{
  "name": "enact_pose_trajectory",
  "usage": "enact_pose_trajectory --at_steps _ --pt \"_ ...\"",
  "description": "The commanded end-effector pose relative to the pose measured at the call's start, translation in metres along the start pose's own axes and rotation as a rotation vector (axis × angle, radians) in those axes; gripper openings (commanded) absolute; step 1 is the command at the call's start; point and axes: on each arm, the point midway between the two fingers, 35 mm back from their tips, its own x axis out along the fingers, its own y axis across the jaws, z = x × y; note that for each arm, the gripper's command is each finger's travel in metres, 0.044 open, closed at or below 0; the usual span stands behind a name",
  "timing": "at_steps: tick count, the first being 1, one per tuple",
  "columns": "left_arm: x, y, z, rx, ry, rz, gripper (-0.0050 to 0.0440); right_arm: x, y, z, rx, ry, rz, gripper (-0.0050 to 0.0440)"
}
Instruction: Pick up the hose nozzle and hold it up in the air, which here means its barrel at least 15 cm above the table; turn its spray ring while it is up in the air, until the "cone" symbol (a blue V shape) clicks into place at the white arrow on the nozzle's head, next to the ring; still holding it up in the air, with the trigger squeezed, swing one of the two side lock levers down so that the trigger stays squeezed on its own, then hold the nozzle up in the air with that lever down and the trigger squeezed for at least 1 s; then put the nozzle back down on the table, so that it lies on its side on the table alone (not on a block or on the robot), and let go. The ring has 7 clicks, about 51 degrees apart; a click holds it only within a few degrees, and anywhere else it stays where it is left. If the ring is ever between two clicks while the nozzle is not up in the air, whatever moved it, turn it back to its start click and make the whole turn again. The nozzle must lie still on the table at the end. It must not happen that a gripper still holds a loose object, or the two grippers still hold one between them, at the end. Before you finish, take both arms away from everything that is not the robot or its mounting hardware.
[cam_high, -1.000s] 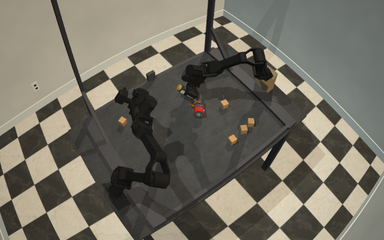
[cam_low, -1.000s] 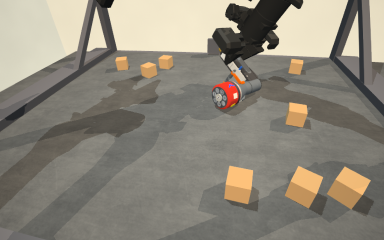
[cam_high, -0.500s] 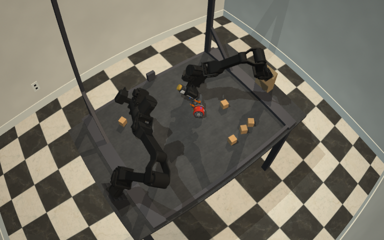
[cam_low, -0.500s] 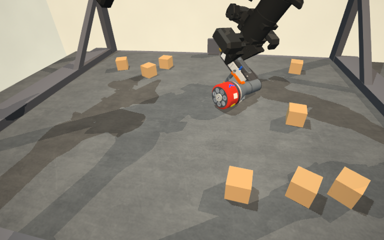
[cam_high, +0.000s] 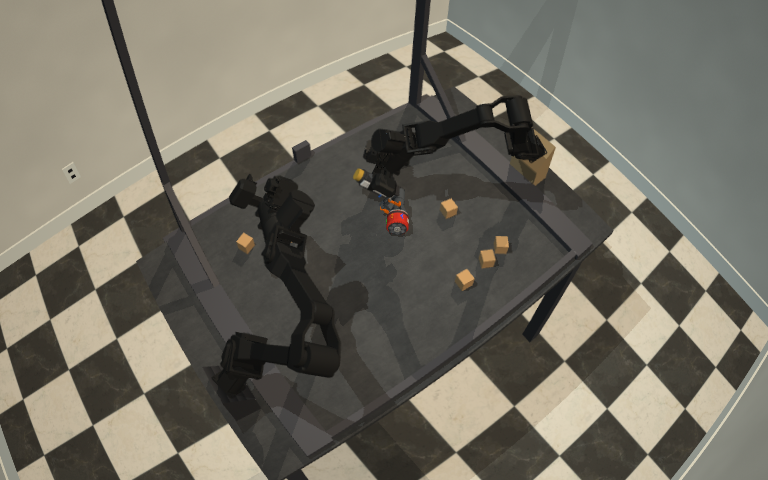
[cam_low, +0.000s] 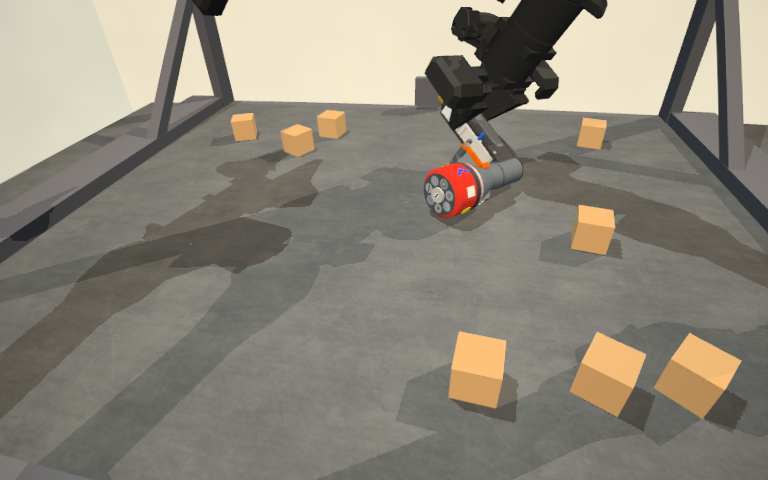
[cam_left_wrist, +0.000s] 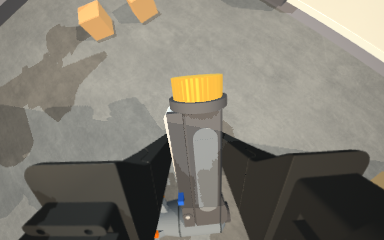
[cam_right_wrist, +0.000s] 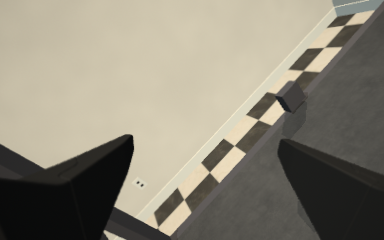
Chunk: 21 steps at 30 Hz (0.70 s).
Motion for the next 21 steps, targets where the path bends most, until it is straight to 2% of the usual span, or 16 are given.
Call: enact_pose_trajectory --at_steps 1,9,10,21 --pt "-0.005 0.005 0.007 -0.009 -0.024 0.008 0.017 -0.001 0.0 0.007 -0.001 -0.018 -0.001 0.0414" --pt "-0.005 0.005 0.007 -0.009 -0.023 0.008 0.017 -0.001 0.0 0.007 -0.001 -0.018 -0.001 0.0414" --pt "-0.01 0.003 0.001 -0.004 -0.069 0.003 0.017 -0.001 0.0 0.007 -0.001 -0.018 -0.001 0.0414" --pt "-0.024 0.003 -0.01 -0.005 -0.208 -0.001 0.017 -0.001 0.0 0.007 -0.001 -0.018 -0.001 0.0414"
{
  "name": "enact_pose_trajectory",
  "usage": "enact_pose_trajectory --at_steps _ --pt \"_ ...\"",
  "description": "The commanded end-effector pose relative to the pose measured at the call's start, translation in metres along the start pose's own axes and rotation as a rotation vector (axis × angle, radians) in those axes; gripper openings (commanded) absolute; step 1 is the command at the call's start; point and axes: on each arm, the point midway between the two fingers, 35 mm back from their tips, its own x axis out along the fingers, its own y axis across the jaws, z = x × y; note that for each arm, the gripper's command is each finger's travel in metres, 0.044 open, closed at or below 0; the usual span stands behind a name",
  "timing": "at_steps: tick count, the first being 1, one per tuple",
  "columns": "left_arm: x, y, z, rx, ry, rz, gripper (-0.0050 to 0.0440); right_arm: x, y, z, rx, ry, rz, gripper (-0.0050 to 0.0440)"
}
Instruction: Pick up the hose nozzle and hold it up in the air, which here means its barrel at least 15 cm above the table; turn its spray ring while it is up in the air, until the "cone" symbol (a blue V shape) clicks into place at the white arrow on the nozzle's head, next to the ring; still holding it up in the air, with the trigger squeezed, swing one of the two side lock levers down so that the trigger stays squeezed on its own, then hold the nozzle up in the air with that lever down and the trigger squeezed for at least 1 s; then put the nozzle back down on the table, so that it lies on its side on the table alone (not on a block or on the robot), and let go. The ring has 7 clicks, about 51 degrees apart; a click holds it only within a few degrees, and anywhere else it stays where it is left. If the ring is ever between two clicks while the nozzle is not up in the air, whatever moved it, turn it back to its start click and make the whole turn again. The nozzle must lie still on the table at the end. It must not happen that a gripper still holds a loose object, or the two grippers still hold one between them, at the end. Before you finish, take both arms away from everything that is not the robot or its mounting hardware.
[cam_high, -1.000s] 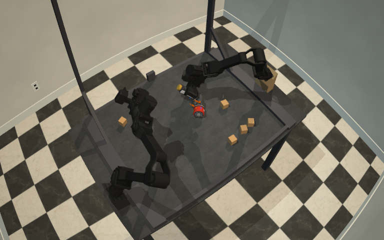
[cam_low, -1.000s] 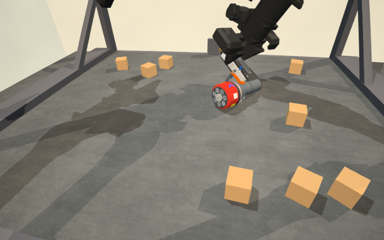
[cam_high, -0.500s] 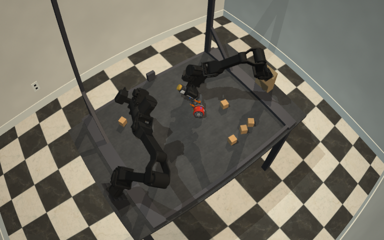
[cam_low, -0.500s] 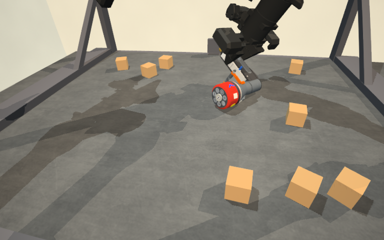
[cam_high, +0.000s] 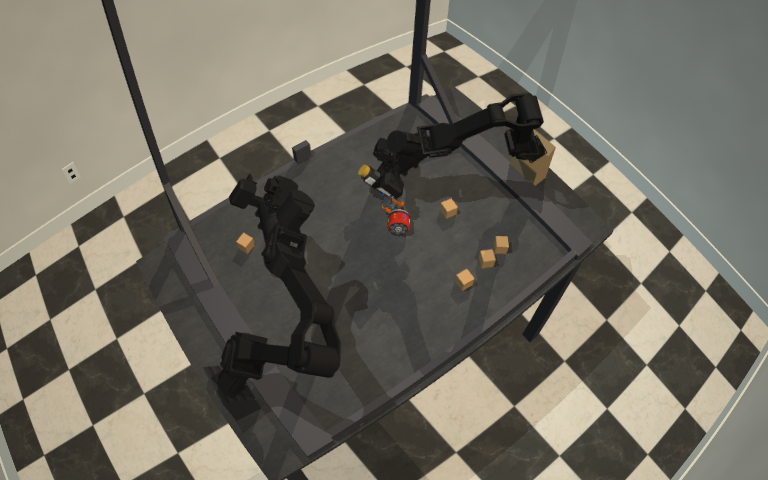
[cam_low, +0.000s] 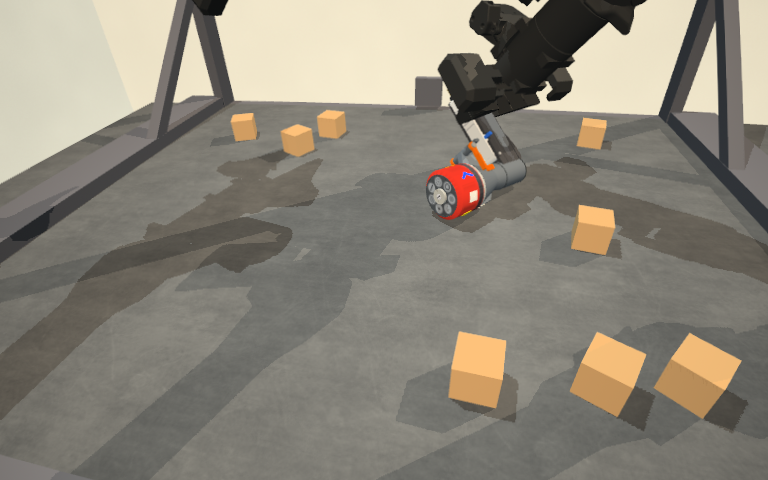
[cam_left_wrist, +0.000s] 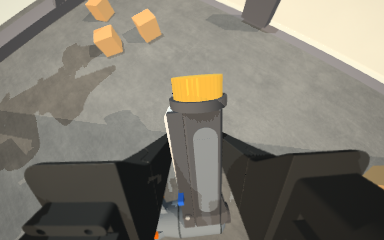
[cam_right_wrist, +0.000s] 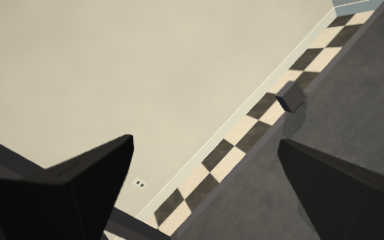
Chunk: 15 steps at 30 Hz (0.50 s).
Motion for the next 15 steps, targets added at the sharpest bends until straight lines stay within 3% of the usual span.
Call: enact_pose_trajectory --at_steps 1,9,15 --pt "-0.007 0.005 0.002 -0.008 -0.044 0.011 0.017 -0.001 0.0 0.007 -0.001 -0.018 -0.001 0.0414" --pt "-0.018 0.002 -0.007 -0.004 -0.149 0.003 0.017 -0.001 0.0 0.007 -0.001 -0.018 -0.001 0.0414" --pt "-0.014 0.003 -0.005 -0.006 -0.125 0.007 0.017 -0.001 0.0 0.007 -0.001 -0.018 -0.001 0.0414"
